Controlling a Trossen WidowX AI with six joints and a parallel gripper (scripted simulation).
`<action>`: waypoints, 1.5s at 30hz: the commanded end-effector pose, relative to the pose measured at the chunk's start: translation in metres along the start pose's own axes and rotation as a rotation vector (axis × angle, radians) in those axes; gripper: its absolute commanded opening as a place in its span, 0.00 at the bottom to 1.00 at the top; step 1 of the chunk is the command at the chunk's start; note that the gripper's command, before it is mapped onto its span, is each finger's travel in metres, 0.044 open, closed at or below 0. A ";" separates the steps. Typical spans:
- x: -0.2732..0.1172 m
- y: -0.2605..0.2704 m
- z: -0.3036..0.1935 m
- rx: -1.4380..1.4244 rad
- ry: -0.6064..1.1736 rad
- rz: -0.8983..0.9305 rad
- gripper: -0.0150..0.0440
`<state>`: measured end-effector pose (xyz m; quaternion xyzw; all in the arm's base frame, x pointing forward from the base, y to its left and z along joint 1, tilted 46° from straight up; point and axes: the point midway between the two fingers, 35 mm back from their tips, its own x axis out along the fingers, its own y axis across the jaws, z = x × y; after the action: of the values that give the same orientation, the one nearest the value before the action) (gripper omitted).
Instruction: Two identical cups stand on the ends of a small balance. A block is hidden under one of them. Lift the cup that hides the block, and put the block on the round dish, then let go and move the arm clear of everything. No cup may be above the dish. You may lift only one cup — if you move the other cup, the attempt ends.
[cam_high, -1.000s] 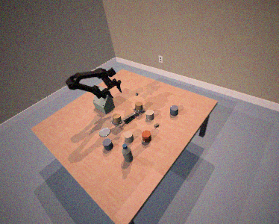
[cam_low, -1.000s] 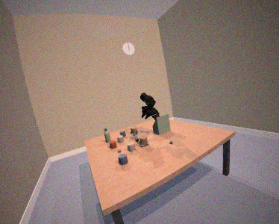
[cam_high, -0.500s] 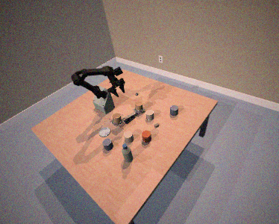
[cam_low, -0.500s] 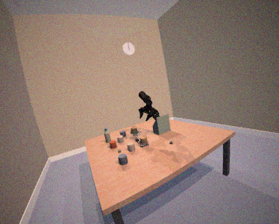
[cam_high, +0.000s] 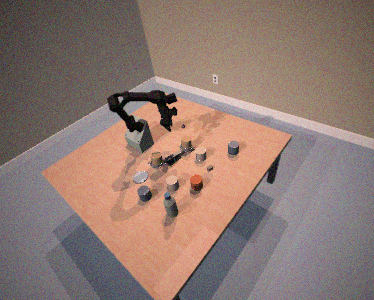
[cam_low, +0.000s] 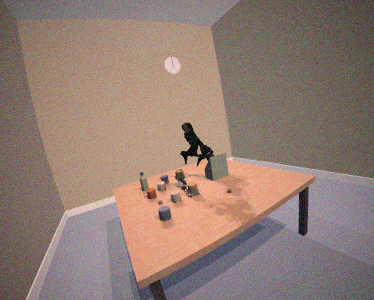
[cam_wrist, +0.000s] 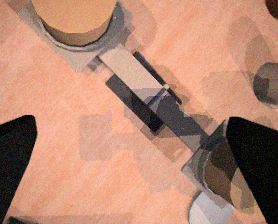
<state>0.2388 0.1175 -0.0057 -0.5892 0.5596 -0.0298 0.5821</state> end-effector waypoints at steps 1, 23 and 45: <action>0.010 0.002 0.012 -0.095 0.029 0.043 1.00; 0.089 0.021 0.070 -0.738 0.091 0.326 1.00; 0.120 0.029 0.065 -0.743 0.091 0.328 1.00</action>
<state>0.3103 0.0898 -0.1170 -0.6591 0.6436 0.2414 0.3050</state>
